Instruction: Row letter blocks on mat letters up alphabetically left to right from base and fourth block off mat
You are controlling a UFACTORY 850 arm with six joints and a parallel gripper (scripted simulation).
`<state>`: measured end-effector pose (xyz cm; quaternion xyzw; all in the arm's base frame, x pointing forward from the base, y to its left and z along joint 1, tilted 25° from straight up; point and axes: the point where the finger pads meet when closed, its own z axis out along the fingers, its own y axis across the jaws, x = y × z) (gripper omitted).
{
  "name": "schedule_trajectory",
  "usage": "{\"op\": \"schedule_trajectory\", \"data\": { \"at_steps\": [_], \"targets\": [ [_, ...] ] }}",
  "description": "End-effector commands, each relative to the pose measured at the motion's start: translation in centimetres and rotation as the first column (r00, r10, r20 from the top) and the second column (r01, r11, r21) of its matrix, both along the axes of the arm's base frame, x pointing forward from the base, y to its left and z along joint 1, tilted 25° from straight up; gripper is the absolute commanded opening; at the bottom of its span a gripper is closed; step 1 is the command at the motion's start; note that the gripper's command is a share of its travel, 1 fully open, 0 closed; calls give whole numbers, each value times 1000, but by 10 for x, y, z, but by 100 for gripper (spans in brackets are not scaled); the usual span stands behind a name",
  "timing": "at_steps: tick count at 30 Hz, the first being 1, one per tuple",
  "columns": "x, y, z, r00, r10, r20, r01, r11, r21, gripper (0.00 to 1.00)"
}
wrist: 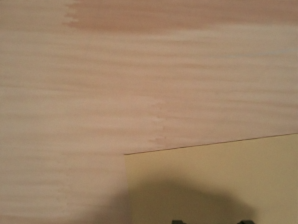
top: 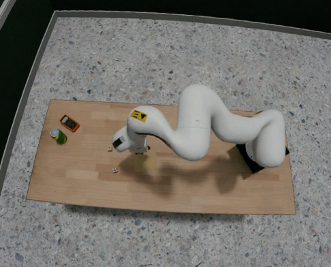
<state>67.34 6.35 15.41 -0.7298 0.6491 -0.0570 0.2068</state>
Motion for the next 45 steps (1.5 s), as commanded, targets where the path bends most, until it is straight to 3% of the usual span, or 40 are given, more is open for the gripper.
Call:
{"op": "schedule_trajectory", "data": {
  "at_steps": [1,18,29,35,45],
  "targets": [
    [-5,-3,16,1000,0,-2,0,1000,-2,23],
    [-6,-4,19,1000,-10,-4,10,1000,2,23],
    [-8,0,19,984,-169,-49,171,983,60,23],
    [-10,5,19,923,-366,-122,380,917,125,23],
    [-14,11,19,765,-597,-241,640,746,183,23]
  ]
}}
